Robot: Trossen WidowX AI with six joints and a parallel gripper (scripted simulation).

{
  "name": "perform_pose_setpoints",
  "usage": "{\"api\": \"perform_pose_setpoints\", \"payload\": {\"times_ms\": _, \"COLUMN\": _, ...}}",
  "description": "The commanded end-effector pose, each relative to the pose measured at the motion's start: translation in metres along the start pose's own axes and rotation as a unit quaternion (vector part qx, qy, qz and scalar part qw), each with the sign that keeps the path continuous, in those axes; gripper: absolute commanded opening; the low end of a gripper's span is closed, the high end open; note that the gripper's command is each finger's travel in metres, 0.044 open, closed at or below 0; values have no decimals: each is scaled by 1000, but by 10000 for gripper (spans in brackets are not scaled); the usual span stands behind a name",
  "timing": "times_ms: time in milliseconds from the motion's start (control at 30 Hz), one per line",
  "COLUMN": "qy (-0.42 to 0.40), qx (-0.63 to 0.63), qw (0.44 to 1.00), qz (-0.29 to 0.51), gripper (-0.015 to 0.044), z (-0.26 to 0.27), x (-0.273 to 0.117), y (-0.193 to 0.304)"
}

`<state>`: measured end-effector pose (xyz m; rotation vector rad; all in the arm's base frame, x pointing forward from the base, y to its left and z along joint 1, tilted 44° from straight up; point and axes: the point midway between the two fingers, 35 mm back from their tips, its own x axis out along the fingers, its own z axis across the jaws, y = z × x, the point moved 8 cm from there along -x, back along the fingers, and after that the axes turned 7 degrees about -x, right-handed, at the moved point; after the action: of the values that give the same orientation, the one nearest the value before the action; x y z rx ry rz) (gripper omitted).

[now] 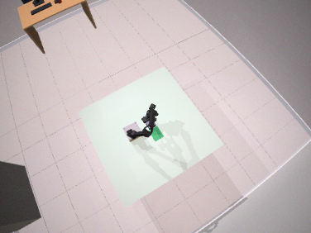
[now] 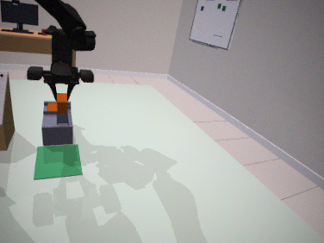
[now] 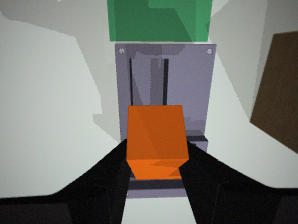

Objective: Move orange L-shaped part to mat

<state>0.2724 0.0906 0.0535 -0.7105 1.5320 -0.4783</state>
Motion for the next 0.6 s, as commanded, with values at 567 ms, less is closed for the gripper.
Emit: {"api": "perform_pose_setpoints", "payload": {"times_ms": 567, "qy": -2, "qx": 2, "qw": 1000, "qz": 3, "gripper": 0, "z": 1, "x": -29, "y": 0}}
